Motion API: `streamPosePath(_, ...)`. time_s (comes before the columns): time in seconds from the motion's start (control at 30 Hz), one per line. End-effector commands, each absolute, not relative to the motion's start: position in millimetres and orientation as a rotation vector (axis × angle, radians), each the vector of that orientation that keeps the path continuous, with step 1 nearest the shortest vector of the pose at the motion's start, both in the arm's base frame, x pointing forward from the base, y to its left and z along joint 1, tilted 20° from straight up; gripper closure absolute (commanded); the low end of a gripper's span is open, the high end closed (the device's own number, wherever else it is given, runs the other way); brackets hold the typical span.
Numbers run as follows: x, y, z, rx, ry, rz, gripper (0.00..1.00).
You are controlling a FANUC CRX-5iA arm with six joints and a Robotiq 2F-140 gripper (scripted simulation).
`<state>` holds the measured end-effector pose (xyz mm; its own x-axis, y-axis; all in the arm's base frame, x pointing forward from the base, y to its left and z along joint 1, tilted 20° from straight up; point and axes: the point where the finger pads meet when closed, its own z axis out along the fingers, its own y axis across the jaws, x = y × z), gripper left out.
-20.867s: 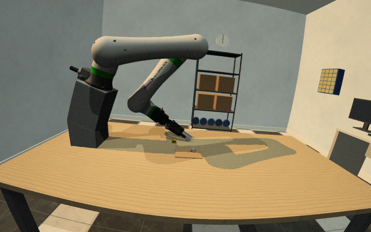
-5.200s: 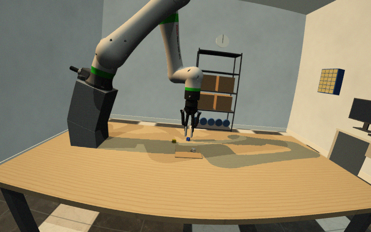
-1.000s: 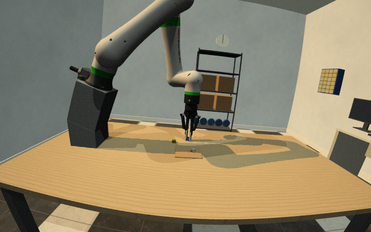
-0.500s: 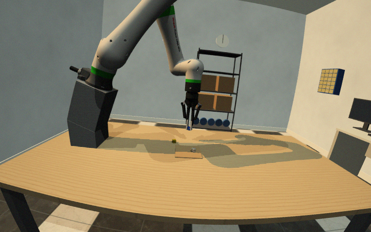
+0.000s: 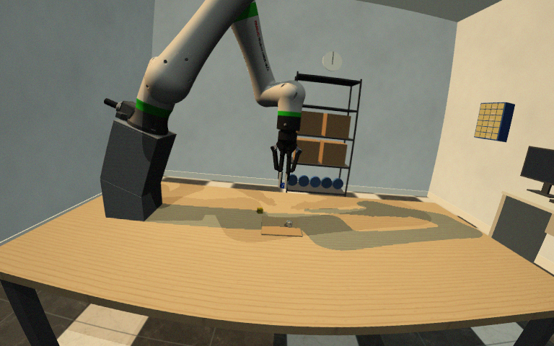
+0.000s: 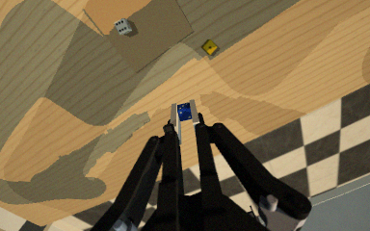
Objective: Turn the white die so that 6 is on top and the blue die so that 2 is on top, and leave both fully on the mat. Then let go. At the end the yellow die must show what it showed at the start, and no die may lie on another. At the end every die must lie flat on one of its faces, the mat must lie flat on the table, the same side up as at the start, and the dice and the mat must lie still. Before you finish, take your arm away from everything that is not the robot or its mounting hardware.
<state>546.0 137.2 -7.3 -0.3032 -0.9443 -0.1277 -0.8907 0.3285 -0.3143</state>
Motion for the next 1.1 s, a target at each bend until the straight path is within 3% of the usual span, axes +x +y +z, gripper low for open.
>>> streamPosePath(0.0,546,133,-7,-1.658,2.303,-0.267,0.91)
streamPosePath(0.37,517,-2,-17,-1.959,2.083,-0.322,0.91)
streamPosePath(1.07,513,-14,-20,-1.985,2.060,-0.328,0.91)
